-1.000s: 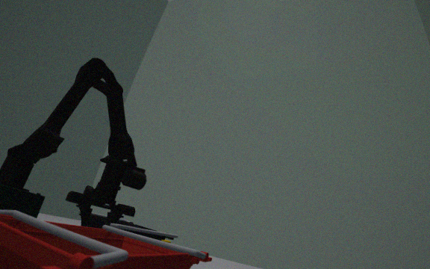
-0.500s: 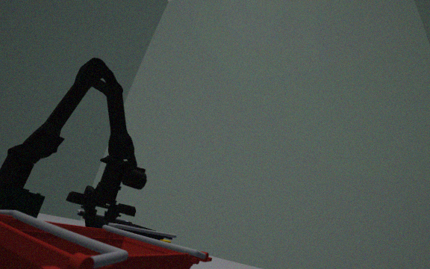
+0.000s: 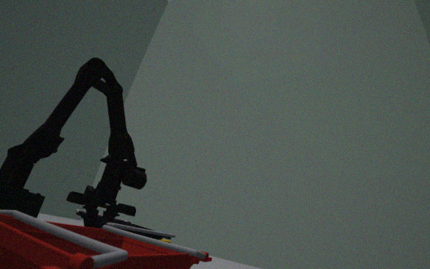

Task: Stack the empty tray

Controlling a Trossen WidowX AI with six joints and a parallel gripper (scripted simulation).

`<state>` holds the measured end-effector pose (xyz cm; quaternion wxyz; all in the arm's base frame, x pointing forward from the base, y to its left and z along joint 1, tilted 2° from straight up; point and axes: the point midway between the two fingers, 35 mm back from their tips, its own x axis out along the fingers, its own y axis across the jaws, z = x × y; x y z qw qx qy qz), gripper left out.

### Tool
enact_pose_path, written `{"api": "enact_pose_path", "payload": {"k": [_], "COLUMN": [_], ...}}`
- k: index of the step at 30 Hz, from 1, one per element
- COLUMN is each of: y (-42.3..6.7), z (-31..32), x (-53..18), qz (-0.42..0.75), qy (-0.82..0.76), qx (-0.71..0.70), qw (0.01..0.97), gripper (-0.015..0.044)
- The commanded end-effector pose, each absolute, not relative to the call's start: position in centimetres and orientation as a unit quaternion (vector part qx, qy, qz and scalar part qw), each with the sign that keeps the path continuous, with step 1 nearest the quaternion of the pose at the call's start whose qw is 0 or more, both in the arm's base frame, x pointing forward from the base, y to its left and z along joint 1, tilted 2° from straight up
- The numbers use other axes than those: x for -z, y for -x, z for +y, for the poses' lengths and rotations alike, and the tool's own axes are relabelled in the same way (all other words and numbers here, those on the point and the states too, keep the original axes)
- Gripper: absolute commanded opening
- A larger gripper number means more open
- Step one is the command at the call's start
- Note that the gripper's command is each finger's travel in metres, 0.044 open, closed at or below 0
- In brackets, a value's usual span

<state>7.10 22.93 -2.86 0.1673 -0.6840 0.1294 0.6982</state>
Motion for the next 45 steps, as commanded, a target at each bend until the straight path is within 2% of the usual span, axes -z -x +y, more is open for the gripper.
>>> {"api": "enact_pose_path", "payload": {"k": [1, 15, 24, 45], "y": [-7.1, -7.2, -7.2, -9.1], "z": [22.8, 22.5, 22.6, 28.1], "x": [2.7, -4.7, -5.3, -11.2], "qz": [0.134, 0.133, 0.133, 0.131], "qy": [0.685, 0.685, 0.685, 0.685], "qx": [-0.697, -0.697, -0.697, -0.697], "qw": [0.166, 0.166, 0.166, 0.168], "gripper": [0.0015, 0.0000, 0.0000, 0.0000]}}
